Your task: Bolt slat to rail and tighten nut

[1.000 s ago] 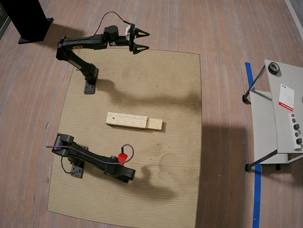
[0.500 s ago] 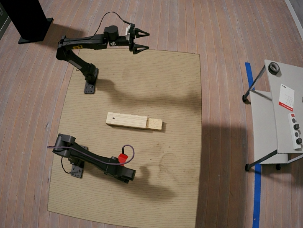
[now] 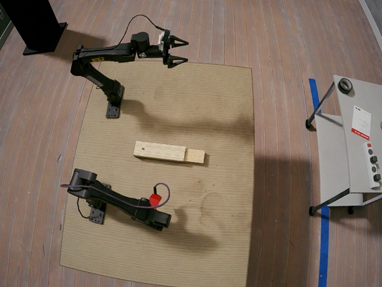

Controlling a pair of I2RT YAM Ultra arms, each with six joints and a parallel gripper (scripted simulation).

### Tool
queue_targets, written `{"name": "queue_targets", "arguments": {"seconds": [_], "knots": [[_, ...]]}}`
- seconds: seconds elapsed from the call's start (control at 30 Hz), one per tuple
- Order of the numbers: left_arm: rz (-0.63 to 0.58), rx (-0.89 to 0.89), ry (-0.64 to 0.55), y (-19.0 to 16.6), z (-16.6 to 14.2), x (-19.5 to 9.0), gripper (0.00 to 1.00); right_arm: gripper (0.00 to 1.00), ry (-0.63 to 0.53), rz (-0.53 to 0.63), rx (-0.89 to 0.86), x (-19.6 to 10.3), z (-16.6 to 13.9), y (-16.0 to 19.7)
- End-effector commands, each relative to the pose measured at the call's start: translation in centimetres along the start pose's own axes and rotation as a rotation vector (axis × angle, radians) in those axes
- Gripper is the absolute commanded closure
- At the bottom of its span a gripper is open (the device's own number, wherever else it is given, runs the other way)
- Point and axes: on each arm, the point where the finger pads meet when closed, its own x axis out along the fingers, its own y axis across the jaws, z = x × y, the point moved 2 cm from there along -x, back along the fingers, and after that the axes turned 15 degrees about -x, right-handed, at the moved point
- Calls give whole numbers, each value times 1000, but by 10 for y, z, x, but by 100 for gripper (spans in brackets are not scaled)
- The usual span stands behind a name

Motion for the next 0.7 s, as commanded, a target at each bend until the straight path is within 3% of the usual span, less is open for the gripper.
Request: {"name": "queue_targets", "arguments": {"seconds": [0.0, 0.63, 0.67], "knots": [[-10, 2, -25, -1, 8, -3, 0, 0, -1, -3, -2, 7, -1, -1], [-10, 2, -25, -1, 8, -3, 0, 0, -1, -3, -2, 17, -1, 0], [-10, 2, -25, -1, 8, -3, 0, 11, 0, -4, -2, 15, -1, 0]]}}
